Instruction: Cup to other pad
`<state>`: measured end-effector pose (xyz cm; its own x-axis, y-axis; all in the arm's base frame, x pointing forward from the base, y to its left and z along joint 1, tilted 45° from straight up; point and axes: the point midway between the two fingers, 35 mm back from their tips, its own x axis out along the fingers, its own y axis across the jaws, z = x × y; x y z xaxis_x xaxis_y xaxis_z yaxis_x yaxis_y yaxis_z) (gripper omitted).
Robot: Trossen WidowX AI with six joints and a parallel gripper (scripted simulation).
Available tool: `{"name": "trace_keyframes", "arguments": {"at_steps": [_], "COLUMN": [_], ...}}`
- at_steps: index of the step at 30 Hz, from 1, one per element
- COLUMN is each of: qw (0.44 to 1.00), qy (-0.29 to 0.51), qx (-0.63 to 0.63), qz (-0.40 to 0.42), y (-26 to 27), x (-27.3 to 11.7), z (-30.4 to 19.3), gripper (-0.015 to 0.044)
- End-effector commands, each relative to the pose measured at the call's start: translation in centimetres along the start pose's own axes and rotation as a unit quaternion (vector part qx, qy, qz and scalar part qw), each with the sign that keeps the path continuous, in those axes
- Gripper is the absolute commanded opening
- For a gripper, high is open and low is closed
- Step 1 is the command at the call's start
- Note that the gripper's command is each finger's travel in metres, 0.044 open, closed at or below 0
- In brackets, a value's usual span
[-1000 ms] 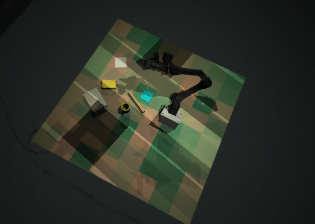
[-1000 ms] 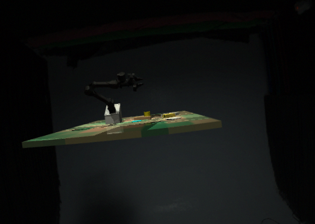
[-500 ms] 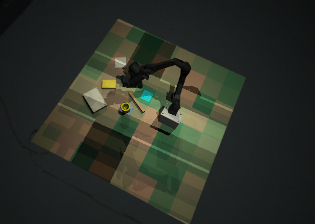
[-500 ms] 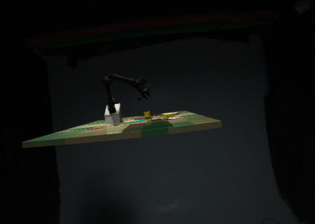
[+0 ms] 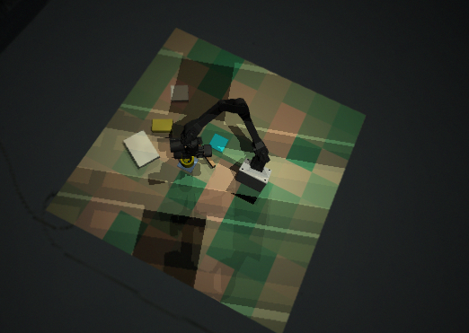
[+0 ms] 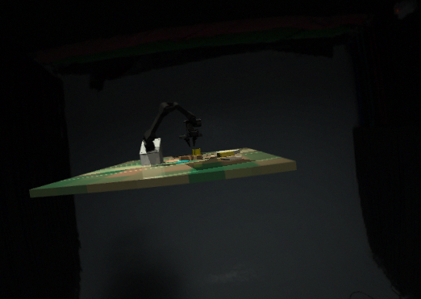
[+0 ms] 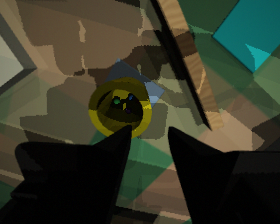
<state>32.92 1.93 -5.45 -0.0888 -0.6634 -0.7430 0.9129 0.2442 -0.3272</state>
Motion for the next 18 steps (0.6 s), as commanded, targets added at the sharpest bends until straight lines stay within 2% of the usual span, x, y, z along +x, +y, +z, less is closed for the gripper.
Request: {"name": "trace_keyframes", "arguments": {"at_steps": [1, 18], "qw": [1.0, 1.0], "qy": [-0.014, -0.013], "qx": [0.013, 0.012], "qz": [-0.011, -0.011], "y": [0.1, 0.3], "x": [0.1, 2.1], "z": [0.1, 0.2], "gripper": [0.0166, 0.0166]}}
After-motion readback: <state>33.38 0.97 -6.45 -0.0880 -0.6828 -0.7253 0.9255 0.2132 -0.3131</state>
